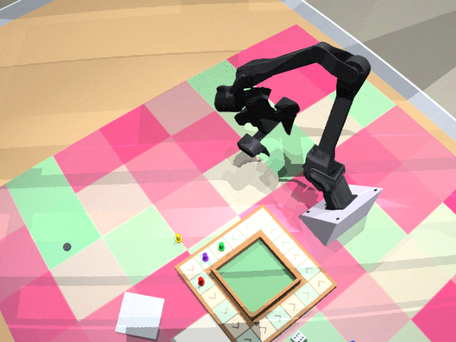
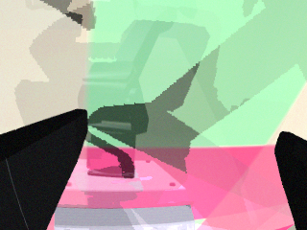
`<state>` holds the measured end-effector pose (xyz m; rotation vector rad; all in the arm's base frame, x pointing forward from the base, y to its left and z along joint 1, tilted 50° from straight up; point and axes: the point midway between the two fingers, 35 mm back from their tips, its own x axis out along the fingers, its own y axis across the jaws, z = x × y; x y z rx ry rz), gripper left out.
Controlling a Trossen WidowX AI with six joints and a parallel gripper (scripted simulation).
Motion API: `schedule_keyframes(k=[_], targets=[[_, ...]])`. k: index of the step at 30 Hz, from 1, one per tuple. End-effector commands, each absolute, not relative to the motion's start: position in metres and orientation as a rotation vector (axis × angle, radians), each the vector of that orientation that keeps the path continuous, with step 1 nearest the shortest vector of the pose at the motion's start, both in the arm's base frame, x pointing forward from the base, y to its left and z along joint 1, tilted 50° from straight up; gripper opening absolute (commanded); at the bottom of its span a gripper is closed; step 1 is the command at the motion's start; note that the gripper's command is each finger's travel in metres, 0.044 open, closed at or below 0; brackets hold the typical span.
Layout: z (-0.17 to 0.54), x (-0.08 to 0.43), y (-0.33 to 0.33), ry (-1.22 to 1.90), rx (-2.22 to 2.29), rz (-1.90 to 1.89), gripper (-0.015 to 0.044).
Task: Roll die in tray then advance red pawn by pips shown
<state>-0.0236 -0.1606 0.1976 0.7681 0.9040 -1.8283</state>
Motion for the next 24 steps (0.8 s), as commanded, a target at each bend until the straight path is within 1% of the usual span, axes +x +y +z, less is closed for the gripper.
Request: schedule_keyframes(k=[1, 5, 10, 13, 18, 24], targets=[[0.198, -0.022, -0.162, 0.908, 0.765, -1.823, 0.0374], [0.197, 0.008, -0.183, 0.977, 0.704, -1.712, 0.0275], [0.191, 0.064, -0.204, 1.074, 0.601, -1.548, 0.0275], [0.178, 0.105, -0.204, 1.174, 0.523, -1.41, 0.0275], [0.158, 0.168, -0.194, 1.271, 0.407, -1.244, 0.0275], [0.124, 0.248, -0.159, 1.374, 0.206, -1.022, 0.0275]])
